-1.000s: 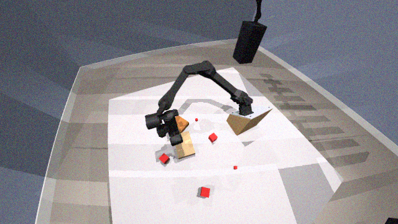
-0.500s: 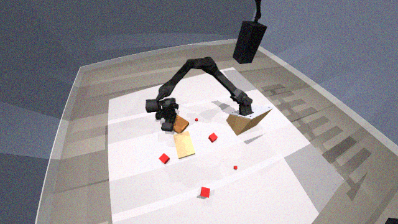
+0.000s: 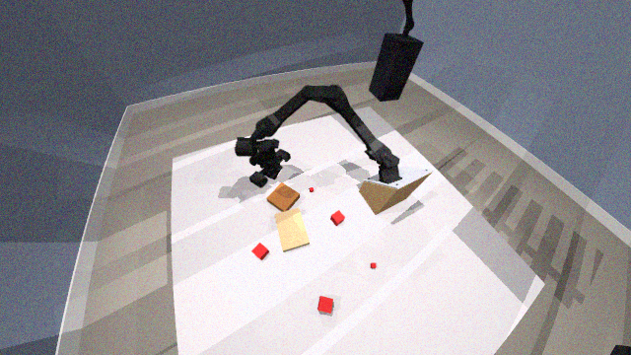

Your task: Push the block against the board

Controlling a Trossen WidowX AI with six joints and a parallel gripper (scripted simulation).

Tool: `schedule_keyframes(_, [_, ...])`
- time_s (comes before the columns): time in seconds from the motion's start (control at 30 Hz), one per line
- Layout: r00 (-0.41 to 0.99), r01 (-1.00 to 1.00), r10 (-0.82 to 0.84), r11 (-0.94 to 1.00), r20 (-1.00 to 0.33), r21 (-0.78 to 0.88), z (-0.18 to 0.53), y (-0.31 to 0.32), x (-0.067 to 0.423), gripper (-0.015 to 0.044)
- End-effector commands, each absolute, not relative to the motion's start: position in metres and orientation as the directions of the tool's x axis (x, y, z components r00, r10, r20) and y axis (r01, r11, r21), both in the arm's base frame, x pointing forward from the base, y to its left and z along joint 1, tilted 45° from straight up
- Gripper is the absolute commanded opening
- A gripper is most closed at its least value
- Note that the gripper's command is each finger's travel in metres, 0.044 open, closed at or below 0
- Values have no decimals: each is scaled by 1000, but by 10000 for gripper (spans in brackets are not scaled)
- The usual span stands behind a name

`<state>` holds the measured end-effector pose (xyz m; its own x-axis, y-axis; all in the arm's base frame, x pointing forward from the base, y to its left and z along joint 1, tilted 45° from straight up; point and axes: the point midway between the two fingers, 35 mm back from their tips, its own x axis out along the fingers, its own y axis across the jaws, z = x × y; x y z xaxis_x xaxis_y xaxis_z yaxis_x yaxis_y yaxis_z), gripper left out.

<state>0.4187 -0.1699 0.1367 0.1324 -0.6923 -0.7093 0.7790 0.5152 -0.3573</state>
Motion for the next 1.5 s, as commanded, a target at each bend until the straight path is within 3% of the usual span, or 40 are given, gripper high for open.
schedule_keyframes(0.0, [137,806,-697,492,-703,-330,144,-173,417,0])
schedule_keyframes(0.23, [137,806,-699,491,-702,-331,106,-211,425,0])
schedule_keyframes(1.47, [136,805,-698,491,-703,-332,84,-193,408,0])
